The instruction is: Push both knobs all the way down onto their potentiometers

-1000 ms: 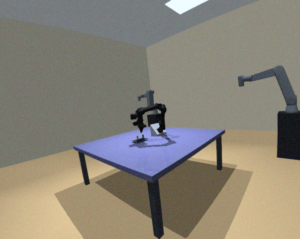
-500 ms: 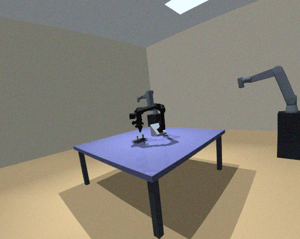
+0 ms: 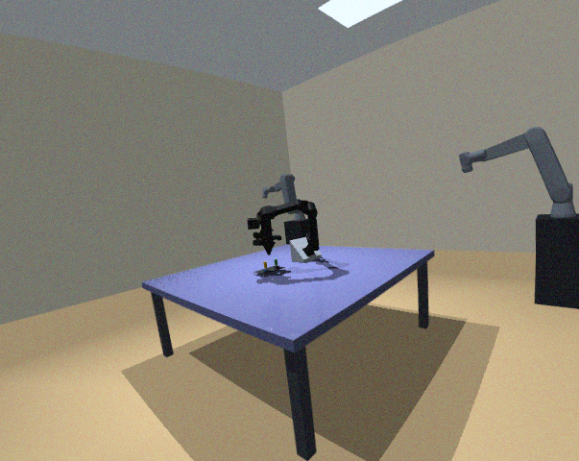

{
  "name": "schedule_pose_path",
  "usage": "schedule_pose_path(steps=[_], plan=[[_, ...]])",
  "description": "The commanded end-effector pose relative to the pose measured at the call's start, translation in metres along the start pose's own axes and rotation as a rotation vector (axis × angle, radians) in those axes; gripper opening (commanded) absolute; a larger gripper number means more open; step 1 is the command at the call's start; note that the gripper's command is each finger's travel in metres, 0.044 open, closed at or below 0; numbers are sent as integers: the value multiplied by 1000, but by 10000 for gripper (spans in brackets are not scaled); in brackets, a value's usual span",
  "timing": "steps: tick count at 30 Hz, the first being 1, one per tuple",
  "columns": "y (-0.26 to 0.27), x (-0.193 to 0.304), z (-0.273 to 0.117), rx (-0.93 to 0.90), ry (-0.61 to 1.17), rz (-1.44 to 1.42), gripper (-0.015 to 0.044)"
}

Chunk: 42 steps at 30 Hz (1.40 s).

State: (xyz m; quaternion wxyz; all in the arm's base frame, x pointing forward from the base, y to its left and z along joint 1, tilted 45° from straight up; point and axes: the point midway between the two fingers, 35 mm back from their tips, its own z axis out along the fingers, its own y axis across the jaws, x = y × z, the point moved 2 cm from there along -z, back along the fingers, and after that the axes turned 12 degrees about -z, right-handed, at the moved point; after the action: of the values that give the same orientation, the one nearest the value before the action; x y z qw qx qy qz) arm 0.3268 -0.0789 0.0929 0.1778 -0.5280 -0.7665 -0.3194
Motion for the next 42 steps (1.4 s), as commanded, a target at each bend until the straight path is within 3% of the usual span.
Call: schedule_pose_path(steps=[1,42], plan=[[4,-1,-2,-5,3,111,0],[38,-9,-15,14,32,1529,0]])
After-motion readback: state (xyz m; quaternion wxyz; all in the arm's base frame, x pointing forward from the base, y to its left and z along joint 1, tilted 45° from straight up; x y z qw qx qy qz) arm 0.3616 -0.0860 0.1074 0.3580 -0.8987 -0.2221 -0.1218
